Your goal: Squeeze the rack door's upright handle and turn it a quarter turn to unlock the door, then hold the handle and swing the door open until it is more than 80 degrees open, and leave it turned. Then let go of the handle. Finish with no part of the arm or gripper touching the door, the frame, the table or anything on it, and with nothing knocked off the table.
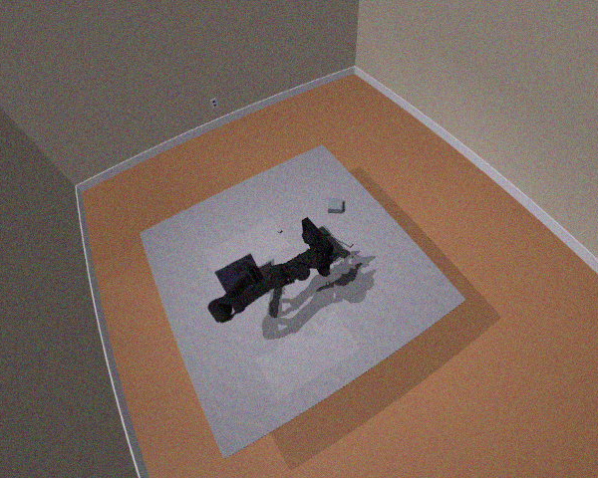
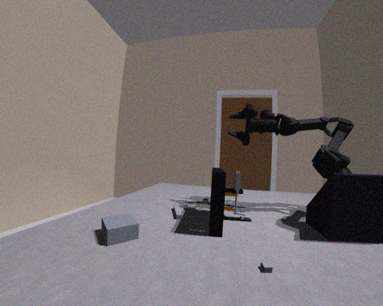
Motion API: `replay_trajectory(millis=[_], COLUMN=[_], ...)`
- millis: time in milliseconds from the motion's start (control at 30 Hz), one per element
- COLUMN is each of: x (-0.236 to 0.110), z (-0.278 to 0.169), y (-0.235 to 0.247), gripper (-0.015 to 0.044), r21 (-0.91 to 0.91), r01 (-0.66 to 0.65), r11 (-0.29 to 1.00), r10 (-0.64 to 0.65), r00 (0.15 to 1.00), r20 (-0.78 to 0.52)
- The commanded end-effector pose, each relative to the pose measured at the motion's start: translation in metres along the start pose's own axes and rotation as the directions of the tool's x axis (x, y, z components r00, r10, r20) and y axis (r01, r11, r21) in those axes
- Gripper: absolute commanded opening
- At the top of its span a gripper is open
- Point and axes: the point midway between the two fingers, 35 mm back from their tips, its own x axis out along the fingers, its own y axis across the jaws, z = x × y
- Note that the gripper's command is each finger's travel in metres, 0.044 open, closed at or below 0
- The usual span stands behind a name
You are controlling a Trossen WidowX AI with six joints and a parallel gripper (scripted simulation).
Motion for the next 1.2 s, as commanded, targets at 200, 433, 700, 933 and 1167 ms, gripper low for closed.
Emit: replay_trajectory(millis=[200,433,700,933,1167], x=[0.016,0.03,0.036,0.035,0.029], z=[-0.027,-0.062,-0.099,-0.128,-0.153], y=[-0.001,-0.001,-0.002,-0.003,-0.004], gripper=[0.0298,0.0298,0.0298,0.0298,0.0298], r21=[0.014,-0.003,-0.062,-0.15,-0.263], r01=[0.046,0.102,0.16,0.196,0.204], r11=[0.999,0.995,0.985,0.969,0.943], r10=[-0.043,-0.096,-0.167,-0.245,-0.332], r00=[0.985,0.927,0.817,0.684,0.532], r20=[-0.166,-0.363,-0.552,-0.687,-0.779])
